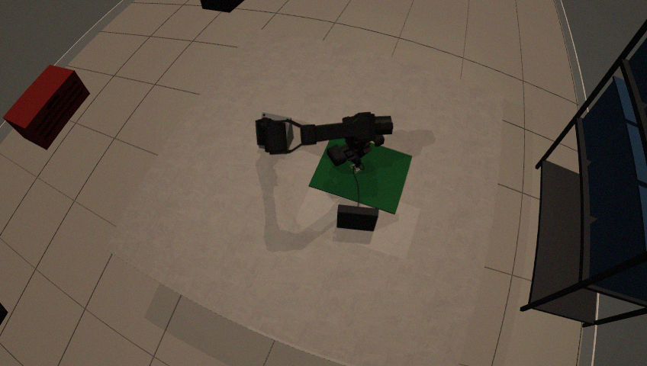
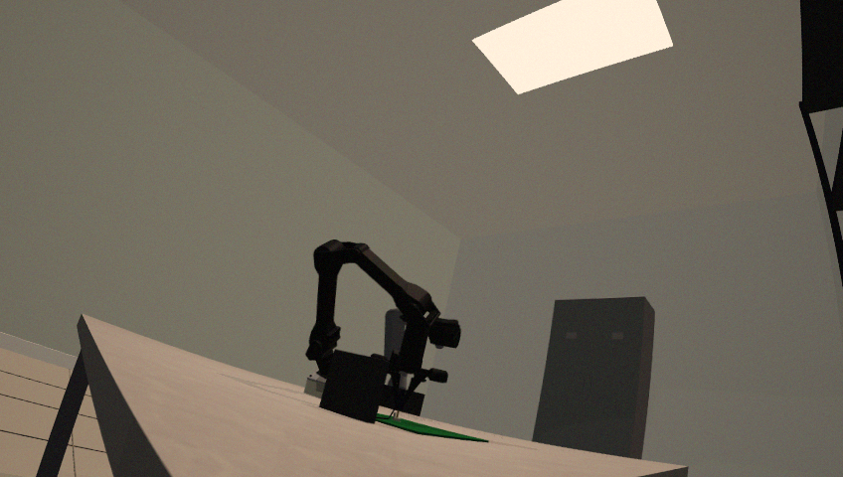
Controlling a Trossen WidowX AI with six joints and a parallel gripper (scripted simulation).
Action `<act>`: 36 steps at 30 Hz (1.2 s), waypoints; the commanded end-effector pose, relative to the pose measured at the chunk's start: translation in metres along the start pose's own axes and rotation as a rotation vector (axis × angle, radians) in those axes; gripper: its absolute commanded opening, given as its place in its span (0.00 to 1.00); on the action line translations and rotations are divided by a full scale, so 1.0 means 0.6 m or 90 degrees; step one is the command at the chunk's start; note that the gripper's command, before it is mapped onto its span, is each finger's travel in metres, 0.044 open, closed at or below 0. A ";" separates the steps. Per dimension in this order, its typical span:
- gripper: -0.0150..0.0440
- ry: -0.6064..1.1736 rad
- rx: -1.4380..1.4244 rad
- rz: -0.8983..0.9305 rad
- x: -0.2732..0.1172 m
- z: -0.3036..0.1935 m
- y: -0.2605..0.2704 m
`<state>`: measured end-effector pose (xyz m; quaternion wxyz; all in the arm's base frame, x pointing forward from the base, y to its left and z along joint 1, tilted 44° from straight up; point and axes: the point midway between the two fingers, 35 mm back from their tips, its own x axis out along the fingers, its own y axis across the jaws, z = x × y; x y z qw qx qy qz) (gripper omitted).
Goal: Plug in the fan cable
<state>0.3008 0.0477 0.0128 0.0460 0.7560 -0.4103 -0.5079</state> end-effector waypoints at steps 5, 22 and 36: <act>0.25 0.002 -0.006 0.001 0.001 -0.003 -0.001; 0.25 0.002 -0.005 0.001 0.005 -0.003 -0.001; 0.25 0.002 -0.006 0.001 0.010 -0.002 0.000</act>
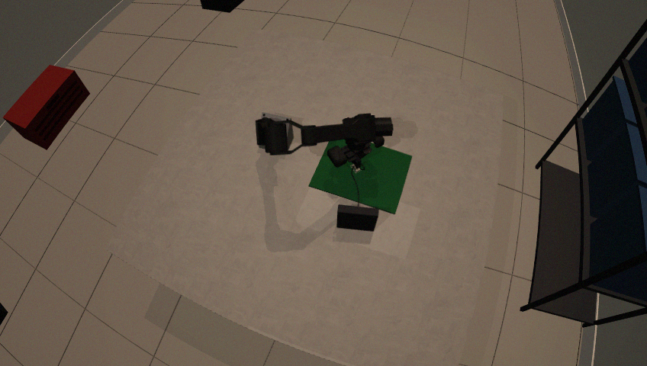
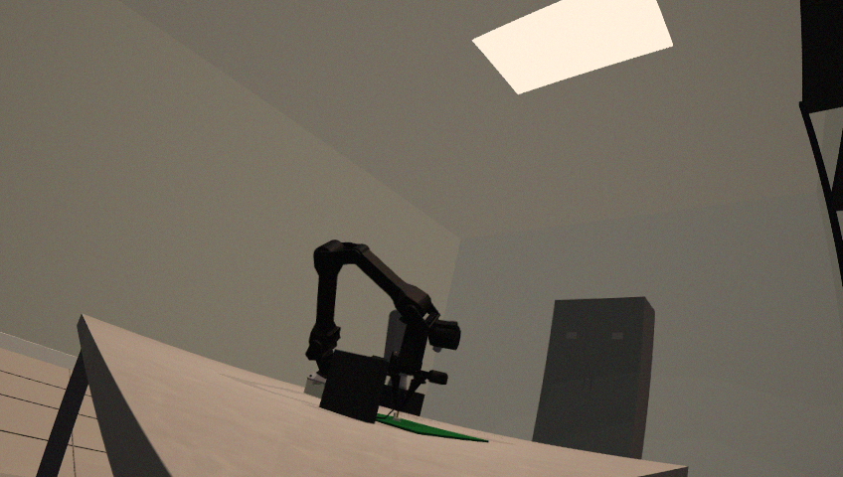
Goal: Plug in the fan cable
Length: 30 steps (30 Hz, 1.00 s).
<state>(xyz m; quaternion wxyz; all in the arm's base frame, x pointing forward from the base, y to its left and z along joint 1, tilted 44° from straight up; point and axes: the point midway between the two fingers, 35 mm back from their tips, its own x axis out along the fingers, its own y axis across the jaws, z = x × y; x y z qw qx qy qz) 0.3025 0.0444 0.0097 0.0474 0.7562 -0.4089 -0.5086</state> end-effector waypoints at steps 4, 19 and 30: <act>0.25 0.002 -0.003 0.001 0.004 0.000 0.000; 0.25 0.002 -0.003 0.001 0.008 -0.001 0.000; 0.25 0.002 -0.003 0.002 0.021 -0.001 0.000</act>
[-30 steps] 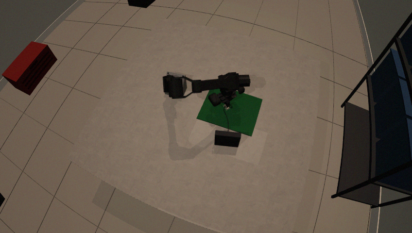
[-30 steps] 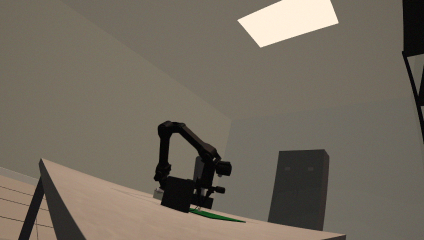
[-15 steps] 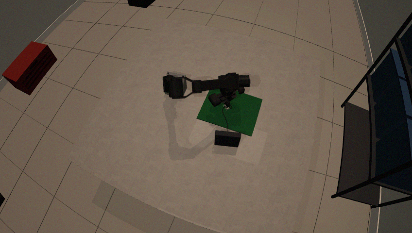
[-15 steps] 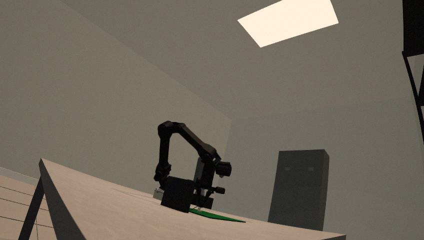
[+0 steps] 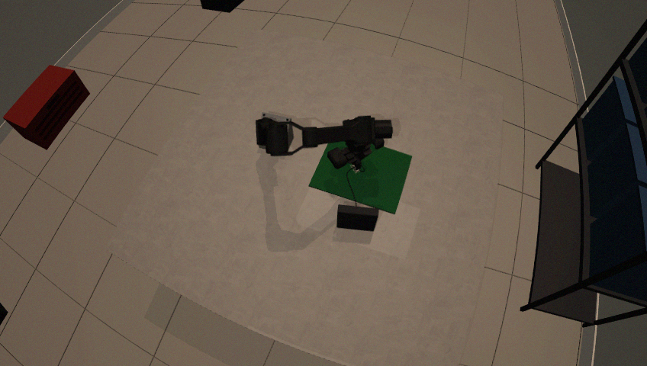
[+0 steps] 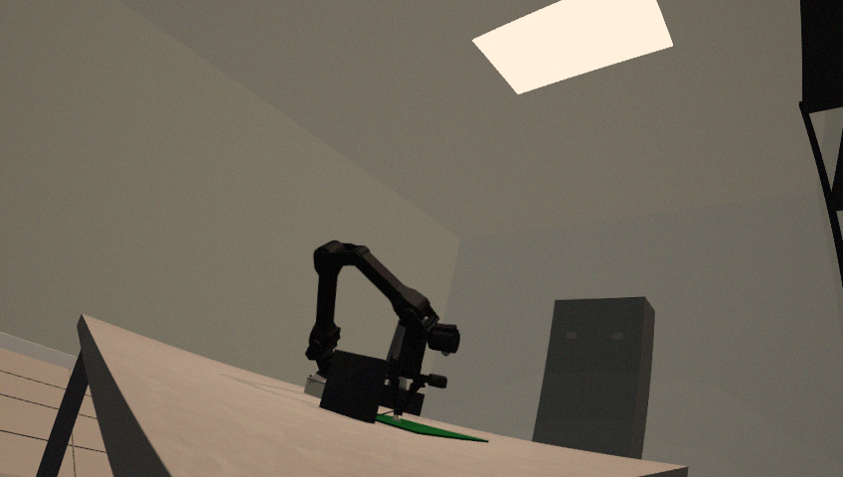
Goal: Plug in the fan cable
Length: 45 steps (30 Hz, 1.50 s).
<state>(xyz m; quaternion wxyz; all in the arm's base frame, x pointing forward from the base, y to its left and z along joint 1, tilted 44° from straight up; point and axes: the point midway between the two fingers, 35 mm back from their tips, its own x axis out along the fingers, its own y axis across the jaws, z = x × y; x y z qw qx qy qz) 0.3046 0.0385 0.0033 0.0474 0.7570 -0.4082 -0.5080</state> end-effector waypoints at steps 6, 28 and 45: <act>0.25 0.001 -0.003 0.003 0.012 0.000 0.001; 0.69 0.001 -0.001 0.000 0.013 0.000 0.000; 0.69 -0.005 -0.006 -0.005 -0.083 0.105 -0.024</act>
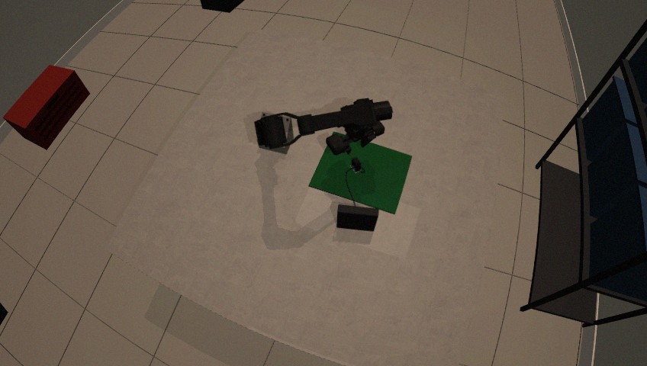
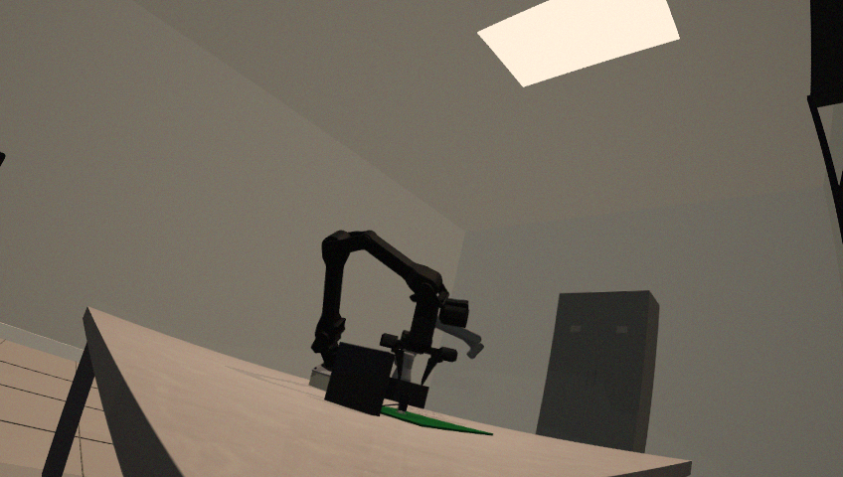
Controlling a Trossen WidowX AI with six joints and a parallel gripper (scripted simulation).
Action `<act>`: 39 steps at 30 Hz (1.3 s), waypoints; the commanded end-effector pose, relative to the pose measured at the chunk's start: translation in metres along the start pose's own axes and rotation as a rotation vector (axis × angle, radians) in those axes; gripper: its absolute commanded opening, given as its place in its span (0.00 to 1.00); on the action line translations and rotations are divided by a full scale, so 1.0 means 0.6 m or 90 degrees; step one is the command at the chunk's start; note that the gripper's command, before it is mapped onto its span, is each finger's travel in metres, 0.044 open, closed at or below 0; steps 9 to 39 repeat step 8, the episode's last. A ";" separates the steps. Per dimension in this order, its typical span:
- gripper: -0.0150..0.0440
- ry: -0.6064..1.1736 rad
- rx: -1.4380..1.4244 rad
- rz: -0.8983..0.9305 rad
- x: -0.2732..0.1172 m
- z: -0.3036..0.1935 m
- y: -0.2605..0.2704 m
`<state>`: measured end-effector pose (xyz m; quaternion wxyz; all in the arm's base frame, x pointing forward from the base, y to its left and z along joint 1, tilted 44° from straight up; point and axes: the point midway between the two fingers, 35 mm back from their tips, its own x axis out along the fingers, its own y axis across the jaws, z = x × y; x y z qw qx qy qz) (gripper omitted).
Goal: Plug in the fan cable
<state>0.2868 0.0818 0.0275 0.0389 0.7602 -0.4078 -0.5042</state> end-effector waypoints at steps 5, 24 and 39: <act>0.69 -0.004 -0.015 0.008 0.003 0.173 -0.007; 0.69 -0.004 -0.015 0.008 0.003 0.173 -0.007; 0.69 -0.004 -0.015 0.008 0.003 0.173 -0.007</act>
